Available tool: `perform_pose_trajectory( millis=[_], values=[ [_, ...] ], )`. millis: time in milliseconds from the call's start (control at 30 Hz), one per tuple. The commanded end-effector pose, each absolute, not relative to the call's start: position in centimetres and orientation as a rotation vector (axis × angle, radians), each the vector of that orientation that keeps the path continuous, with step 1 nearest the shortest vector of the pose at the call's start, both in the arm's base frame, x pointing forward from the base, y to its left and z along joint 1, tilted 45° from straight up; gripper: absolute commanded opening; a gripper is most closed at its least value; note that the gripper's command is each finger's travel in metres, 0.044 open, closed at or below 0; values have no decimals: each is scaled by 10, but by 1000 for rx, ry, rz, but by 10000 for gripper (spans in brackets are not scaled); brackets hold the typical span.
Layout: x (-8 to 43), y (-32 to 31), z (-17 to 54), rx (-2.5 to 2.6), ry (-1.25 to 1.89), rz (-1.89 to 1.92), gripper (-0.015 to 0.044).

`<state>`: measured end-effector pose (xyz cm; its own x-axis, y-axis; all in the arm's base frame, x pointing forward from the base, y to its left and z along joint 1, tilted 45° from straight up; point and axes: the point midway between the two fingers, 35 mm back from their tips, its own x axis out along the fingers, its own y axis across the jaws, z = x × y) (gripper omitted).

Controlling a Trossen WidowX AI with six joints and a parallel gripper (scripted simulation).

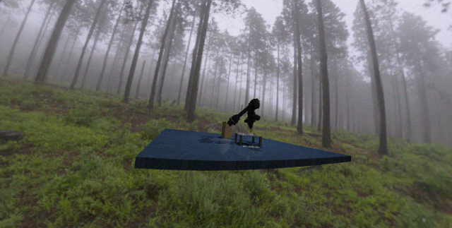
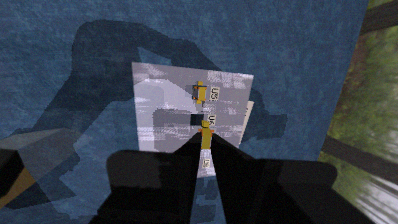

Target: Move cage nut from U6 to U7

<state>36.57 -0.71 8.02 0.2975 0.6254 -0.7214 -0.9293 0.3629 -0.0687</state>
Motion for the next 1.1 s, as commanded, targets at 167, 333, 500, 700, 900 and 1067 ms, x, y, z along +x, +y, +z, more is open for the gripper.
perform_pose_trajectory(
  millis=[167,333,500,700,900,1067],
  values=[
    [364,-13,87,-549,652,1070,27],
    [363,-15,89,-551,648,1062,27],
    [358,-26,77,-555,650,1065,27],
    [349,-41,61,-552,650,1062,27],
    [350,-41,60,-549,654,1074,25],
    [351,-40,59,-545,660,1091,25]
  ],
)
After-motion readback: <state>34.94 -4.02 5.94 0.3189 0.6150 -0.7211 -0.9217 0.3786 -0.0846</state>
